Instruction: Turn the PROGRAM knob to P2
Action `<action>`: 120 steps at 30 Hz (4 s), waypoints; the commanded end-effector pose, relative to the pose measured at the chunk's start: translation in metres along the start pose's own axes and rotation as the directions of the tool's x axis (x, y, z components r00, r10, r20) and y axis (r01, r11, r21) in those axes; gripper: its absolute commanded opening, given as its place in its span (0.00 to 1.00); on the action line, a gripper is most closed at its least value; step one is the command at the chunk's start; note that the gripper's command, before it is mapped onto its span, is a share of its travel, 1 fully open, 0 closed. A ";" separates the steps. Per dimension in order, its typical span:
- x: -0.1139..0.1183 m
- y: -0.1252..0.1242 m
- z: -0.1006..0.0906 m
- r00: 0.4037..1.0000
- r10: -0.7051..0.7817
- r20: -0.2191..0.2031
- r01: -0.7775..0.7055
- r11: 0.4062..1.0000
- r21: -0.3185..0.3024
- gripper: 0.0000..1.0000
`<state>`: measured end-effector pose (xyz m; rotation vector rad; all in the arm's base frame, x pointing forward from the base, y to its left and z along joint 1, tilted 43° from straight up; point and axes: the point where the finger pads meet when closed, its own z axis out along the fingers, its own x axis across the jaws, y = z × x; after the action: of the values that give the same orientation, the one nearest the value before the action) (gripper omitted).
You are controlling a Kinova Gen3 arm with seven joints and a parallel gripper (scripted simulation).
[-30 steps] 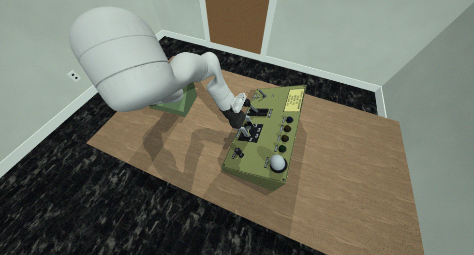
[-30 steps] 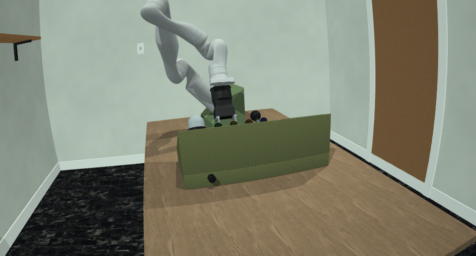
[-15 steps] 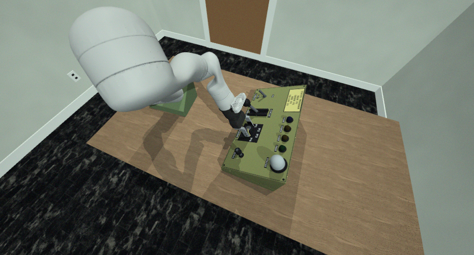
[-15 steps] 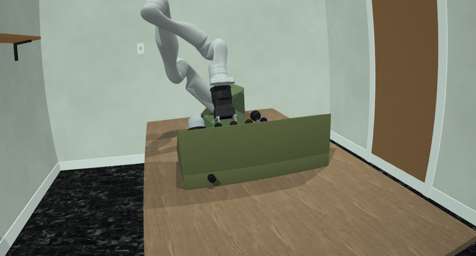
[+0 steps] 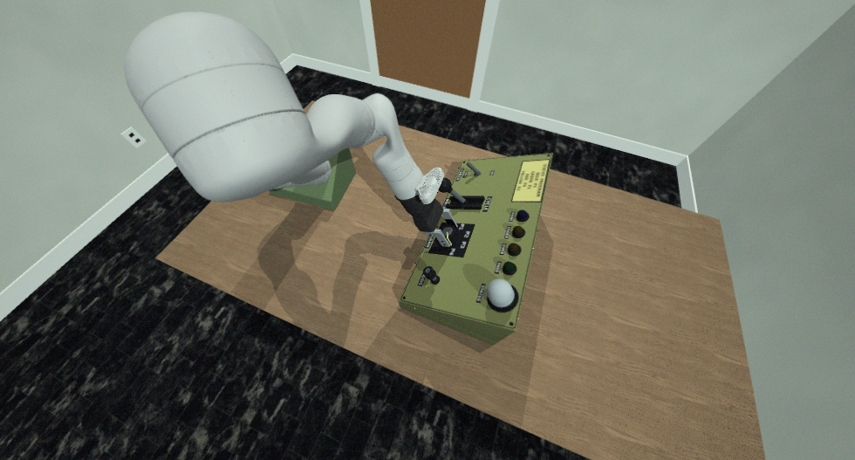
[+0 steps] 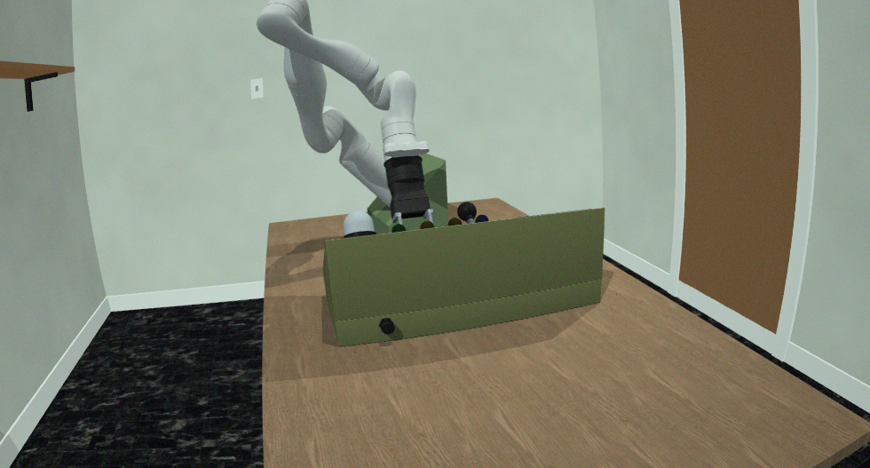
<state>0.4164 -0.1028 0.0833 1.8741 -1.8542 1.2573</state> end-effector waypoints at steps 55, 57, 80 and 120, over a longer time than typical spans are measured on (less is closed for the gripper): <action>0.000 -0.001 0.000 1.000 -0.030 0.001 0.030 1.000 0.002 0.00; 0.000 -0.001 0.000 0.999 -0.043 0.001 0.043 0.999 0.002 0.00; 0.000 -0.001 0.000 0.954 -0.301 0.000 0.301 0.954 0.002 0.00; -0.001 -0.001 0.000 0.375 -0.927 -0.001 0.927 0.375 0.001 0.00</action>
<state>0.4164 -0.1028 0.0833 2.3023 -0.4579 0.7771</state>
